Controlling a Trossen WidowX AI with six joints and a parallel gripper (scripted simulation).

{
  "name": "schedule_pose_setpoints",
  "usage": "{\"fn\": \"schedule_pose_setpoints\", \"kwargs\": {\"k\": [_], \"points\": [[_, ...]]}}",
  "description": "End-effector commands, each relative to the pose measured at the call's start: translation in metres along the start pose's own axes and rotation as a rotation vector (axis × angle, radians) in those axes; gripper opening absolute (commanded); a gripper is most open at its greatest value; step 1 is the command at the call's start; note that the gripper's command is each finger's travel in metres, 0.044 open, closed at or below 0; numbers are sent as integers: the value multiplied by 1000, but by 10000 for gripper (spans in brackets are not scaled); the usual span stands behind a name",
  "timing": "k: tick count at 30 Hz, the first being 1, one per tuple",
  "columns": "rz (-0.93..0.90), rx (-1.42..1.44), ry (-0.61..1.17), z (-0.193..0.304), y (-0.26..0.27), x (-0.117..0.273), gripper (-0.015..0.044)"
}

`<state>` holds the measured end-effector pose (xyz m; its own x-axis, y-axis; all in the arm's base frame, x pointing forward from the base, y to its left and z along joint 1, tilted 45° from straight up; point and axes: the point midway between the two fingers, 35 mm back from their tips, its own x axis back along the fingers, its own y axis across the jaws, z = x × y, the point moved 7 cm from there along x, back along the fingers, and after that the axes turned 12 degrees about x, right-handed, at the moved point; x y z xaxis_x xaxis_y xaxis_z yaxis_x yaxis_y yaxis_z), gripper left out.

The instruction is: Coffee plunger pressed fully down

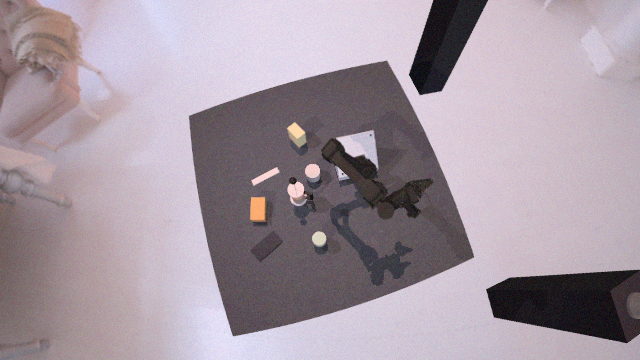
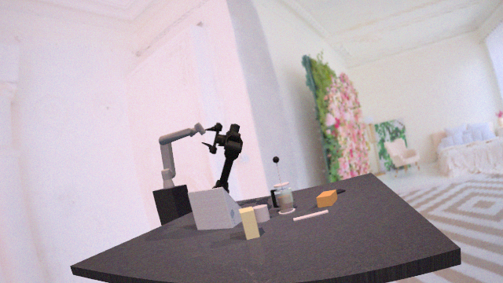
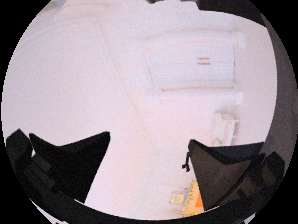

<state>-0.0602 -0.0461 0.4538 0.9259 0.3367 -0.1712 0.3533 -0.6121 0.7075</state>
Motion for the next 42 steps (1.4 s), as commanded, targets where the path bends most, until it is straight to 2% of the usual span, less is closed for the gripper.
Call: {"fn": "schedule_pose_setpoints", "kwargs": {"k": [1,2,9,14,21,32,42], "points": [[5,2,-6,-1,-1,0,426],[12,6,-14,-3,-2,-1,440],[154,40,-153,-26,-27,-5,440],[363,100,-292,-55,-62,5,440],[670,188,-499,-89,-98,43,440],[1135,211,-755,-104,-129,152,440],[1539,196,-969,-61,-107,253,440]]}}
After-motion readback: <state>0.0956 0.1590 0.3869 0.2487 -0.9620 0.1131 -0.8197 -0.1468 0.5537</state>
